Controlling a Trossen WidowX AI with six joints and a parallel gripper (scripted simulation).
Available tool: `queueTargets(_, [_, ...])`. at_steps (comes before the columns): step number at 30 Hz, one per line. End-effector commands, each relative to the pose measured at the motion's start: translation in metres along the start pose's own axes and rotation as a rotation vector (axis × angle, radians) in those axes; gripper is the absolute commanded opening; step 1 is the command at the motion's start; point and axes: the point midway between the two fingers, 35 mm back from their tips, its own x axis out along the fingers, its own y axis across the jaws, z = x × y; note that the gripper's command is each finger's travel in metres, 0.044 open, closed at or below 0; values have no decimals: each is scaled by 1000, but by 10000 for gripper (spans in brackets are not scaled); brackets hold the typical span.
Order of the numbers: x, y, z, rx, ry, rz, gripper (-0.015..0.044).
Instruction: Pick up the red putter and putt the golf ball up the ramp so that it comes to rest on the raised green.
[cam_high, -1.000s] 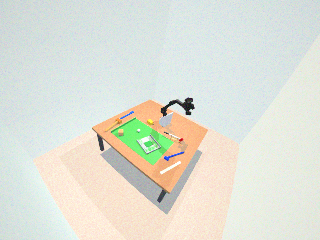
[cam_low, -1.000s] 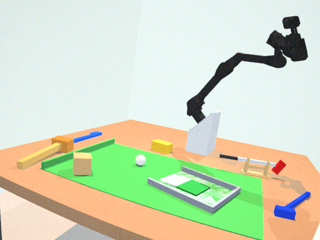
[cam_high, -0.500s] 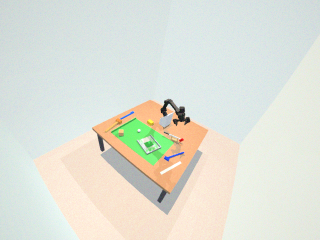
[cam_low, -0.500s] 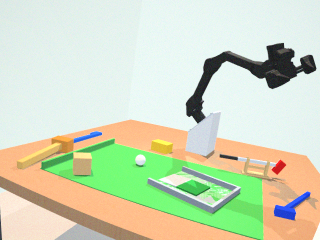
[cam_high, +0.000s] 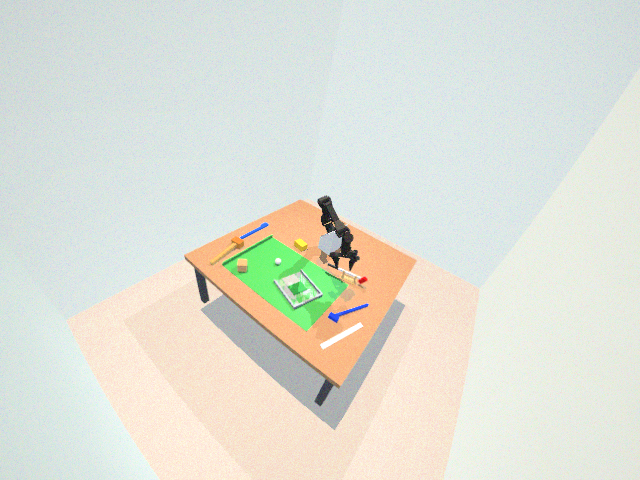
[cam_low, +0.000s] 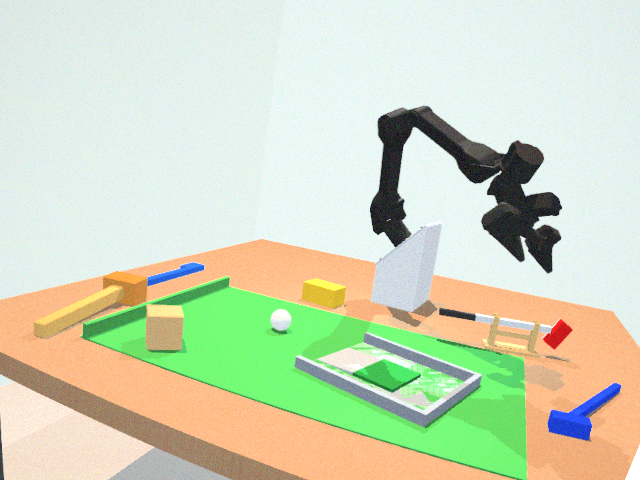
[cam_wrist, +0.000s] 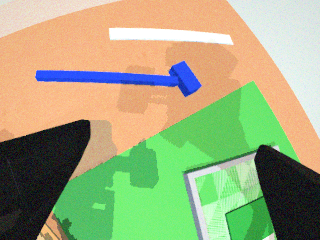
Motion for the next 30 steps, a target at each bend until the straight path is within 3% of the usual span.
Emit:
queueTargets(1, [-1, 13, -65, -229, 150, 156, 440])
queueTargets(10, [-45, 44, -203, -661, 377, 620, 440])
queueTargets(17, [-48, 45, -208, -668, 379, 631, 440])
queueTargets(30, [-22, 54, -236, -669, 382, 631, 440])
